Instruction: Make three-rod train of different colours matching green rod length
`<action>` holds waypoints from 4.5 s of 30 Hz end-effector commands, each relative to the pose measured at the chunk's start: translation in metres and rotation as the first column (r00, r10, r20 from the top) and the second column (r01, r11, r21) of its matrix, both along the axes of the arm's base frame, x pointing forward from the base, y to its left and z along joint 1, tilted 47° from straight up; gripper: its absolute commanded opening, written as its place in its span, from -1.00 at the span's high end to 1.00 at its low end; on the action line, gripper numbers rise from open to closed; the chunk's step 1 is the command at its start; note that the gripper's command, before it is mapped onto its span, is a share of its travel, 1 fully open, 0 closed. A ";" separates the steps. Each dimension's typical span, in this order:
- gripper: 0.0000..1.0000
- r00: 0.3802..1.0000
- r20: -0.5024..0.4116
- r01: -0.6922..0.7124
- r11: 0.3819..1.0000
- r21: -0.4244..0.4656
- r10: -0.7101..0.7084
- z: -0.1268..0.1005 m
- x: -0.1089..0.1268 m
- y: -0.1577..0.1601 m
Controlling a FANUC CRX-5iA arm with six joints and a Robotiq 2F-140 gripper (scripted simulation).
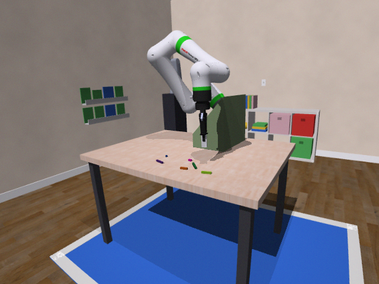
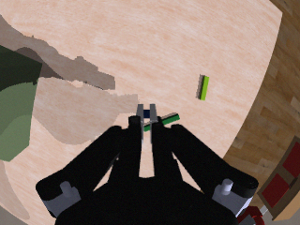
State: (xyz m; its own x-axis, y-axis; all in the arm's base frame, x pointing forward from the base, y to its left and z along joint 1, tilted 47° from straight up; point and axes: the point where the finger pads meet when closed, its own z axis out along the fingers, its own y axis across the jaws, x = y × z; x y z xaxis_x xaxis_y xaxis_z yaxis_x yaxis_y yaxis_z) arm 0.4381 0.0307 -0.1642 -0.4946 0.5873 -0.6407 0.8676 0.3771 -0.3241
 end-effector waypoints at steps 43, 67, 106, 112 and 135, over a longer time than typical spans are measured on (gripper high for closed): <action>0.94 0.994 0.091 0.069 0.998 -0.002 -0.068 -0.073 -0.026 -0.042; 0.94 0.994 0.091 0.069 0.998 -0.002 -0.068 -0.080 -0.025 -0.049; 0.94 0.994 0.091 0.069 0.998 -0.002 -0.068 -0.086 -0.025 -0.055; 0.94 0.994 0.091 0.069 0.998 -0.002 -0.068 -0.088 -0.024 -0.057; 0.94 0.994 0.091 0.069 0.998 -0.002 -0.068 -0.088 -0.024 -0.057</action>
